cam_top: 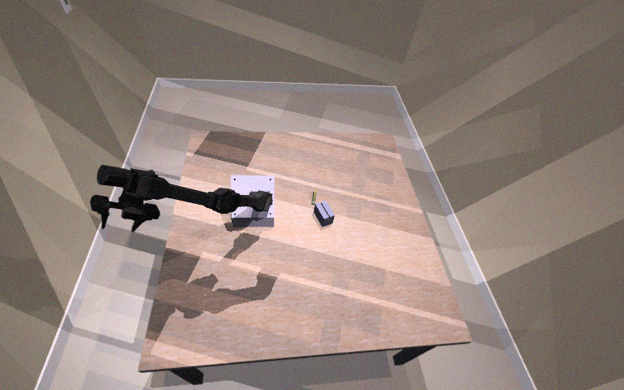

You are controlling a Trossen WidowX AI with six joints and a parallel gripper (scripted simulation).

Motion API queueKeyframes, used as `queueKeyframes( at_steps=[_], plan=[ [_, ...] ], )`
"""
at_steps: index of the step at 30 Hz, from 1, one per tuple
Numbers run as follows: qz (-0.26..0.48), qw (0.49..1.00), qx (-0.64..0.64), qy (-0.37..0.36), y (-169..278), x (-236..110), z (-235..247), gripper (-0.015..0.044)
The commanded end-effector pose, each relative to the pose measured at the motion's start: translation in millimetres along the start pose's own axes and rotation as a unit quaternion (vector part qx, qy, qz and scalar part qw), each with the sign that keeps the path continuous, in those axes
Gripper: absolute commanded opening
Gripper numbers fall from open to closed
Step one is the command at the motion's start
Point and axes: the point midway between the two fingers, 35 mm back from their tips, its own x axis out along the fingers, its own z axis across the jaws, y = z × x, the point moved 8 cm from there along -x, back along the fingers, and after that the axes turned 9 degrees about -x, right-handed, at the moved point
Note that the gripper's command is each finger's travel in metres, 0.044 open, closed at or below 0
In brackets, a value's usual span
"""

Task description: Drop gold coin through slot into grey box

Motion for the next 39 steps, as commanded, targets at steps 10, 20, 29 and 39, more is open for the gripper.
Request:
queueKeyframes(
  at_steps=[10, 20, 29, 39],
  plan=[
    [0.166, 0.941, 0.281, 0.094, 79, -86, 20, 0.0161],
    [0.282, 0.743, 0.552, 0.251, 140, -207, 80, 0.0161],
    [0.282, 0.611, 0.671, 0.310, 153, -255, 131, 0.0161],
    [0.263, 0.232, 0.806, 0.476, 161, -357, 234, 0.0161]
  ],
)
